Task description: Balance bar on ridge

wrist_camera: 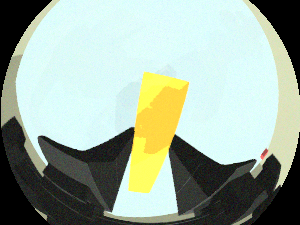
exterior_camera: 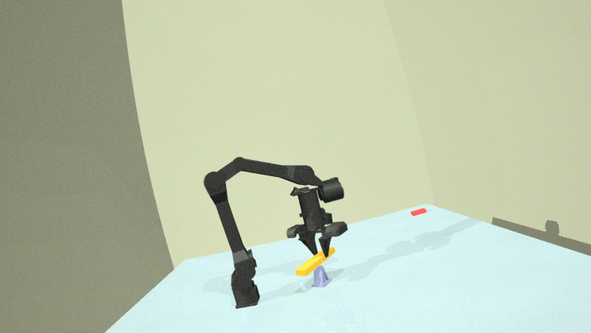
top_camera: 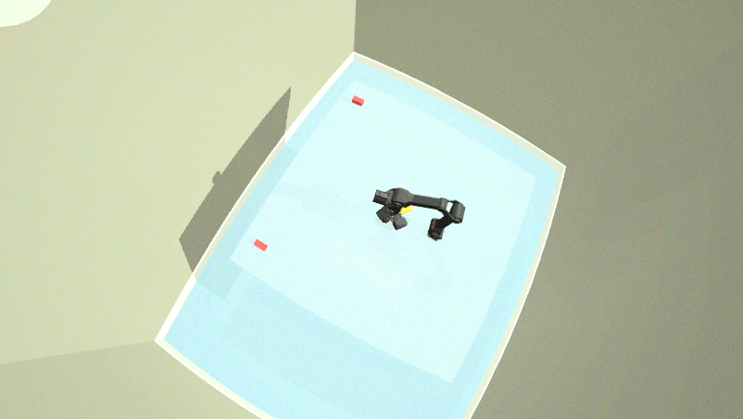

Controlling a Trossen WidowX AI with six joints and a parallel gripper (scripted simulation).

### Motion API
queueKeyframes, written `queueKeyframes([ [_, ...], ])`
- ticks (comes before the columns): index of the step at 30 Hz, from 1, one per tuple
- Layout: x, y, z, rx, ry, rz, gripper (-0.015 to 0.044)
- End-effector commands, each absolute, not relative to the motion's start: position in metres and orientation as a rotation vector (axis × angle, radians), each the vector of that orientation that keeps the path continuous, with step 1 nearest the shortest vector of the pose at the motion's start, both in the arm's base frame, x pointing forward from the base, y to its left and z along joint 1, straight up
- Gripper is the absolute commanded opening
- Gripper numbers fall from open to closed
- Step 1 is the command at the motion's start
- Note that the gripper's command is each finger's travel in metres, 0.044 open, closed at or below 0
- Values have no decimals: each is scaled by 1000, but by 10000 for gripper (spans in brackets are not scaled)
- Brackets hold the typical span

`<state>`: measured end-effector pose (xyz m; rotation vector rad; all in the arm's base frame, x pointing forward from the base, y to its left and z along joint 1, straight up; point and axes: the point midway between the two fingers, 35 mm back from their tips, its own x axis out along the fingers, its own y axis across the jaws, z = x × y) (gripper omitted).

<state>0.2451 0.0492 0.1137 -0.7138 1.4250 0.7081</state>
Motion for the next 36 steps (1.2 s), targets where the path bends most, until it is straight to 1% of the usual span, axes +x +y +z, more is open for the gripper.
queueKeyframes([
  [1,245,49,113,-716,1426,706,0],
  [36,245,49,110,-716,1426,706,0],
])
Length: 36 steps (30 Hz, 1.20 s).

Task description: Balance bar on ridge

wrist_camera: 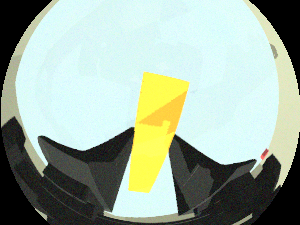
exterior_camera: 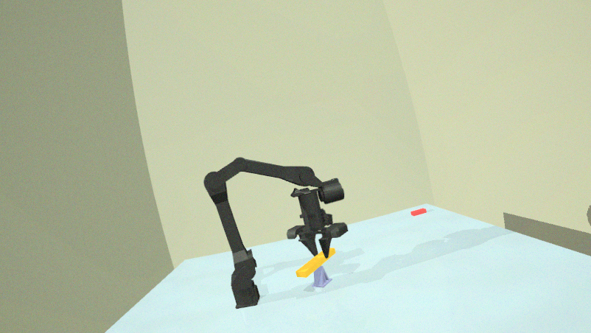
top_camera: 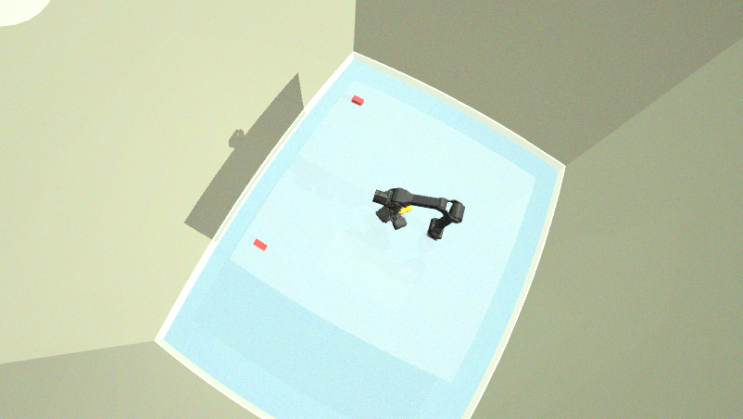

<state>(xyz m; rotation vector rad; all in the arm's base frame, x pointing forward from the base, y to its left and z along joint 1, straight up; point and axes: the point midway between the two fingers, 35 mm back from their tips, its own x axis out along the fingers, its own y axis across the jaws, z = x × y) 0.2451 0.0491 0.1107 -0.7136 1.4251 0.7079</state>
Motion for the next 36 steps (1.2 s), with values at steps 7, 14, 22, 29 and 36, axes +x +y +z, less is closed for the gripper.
queueKeyframes([
  [7,245,49,109,-716,1426,706,0],
  [14,245,49,109,-716,1426,706,0],
  [22,245,49,108,-716,1426,706,0],
  [29,245,49,107,-716,1426,706,0],
  [36,245,49,107,-716,1426,706,0],
])
